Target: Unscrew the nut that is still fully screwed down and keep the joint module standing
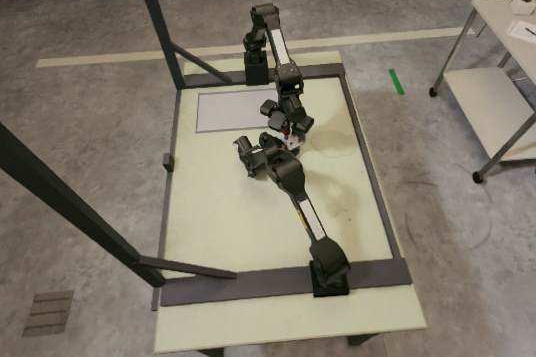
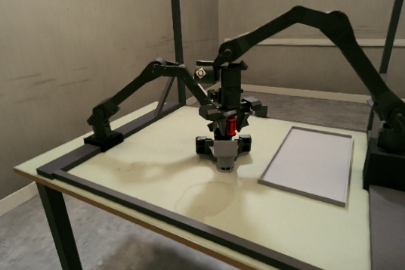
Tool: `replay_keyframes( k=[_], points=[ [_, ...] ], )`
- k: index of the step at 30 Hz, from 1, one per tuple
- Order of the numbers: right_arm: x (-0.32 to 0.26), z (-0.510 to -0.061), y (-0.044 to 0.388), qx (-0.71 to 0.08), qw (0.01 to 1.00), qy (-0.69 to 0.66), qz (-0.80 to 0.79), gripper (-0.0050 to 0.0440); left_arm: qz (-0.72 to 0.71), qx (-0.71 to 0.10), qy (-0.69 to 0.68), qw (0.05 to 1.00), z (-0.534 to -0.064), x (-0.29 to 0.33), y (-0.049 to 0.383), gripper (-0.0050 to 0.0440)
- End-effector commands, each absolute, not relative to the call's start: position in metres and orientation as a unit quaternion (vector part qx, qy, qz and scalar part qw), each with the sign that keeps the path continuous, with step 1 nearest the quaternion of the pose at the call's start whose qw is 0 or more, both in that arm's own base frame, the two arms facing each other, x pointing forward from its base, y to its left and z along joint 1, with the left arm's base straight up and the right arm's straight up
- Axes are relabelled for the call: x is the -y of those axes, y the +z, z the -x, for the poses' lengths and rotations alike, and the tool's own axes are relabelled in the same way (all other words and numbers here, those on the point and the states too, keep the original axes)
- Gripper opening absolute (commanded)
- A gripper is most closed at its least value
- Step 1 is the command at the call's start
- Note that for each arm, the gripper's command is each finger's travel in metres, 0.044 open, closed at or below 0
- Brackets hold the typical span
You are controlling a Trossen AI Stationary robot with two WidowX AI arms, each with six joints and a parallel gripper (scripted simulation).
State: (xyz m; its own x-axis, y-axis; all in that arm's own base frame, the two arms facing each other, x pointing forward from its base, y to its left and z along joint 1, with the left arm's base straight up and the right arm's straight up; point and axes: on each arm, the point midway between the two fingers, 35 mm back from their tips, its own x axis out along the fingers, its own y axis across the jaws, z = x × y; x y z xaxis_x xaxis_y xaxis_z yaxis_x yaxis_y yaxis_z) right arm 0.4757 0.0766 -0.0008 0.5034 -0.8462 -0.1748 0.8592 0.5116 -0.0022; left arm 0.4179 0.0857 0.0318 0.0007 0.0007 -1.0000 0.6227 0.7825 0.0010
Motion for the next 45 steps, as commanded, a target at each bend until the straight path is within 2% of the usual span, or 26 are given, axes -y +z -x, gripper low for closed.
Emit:
replay_keyframes(
  k=[1, 10, 25, 27, 42, 45],
  points=[
    [-0.0779, -0.4809, 0.0222, -0.062, 0.867, -0.491, -0.064, 0.0245, -0.303, -0.633, -0.290, 0.651, -0.4234, -0.0853, 0.0405, 0.0250],
    [-0.0779, -0.4809, 0.0222, -0.062, 0.867, -0.491, -0.064, 0.0245, -0.396, -0.583, -0.384, 0.596, -0.4232, -0.0852, 0.0403, 0.0250],
    [-0.0779, -0.4809, 0.0222, -0.062, 0.867, -0.491, -0.064, 0.0245, -0.575, -0.418, -0.560, 0.425, -0.4231, -0.0852, 0.0402, 0.0250],
    [-0.0779, -0.4809, 0.0222, -0.062, 0.867, -0.491, -0.064, 0.0245, -0.575, -0.418, -0.560, 0.425, -0.4231, -0.0852, 0.0402, 0.0250],
    [-0.0779, -0.4809, 0.0222, -0.062, 0.867, -0.491, -0.064, 0.0245, -0.686, -0.202, -0.669, 0.204, -0.4230, -0.0852, 0.0401, 0.0250],
    [-0.0779, -0.4809, 0.0222, -0.062, 0.867, -0.491, -0.064, 0.0245, -0.687, -0.196, -0.671, 0.197, -0.4230, -0.0852, 0.0401, 0.0250]
  ],
)
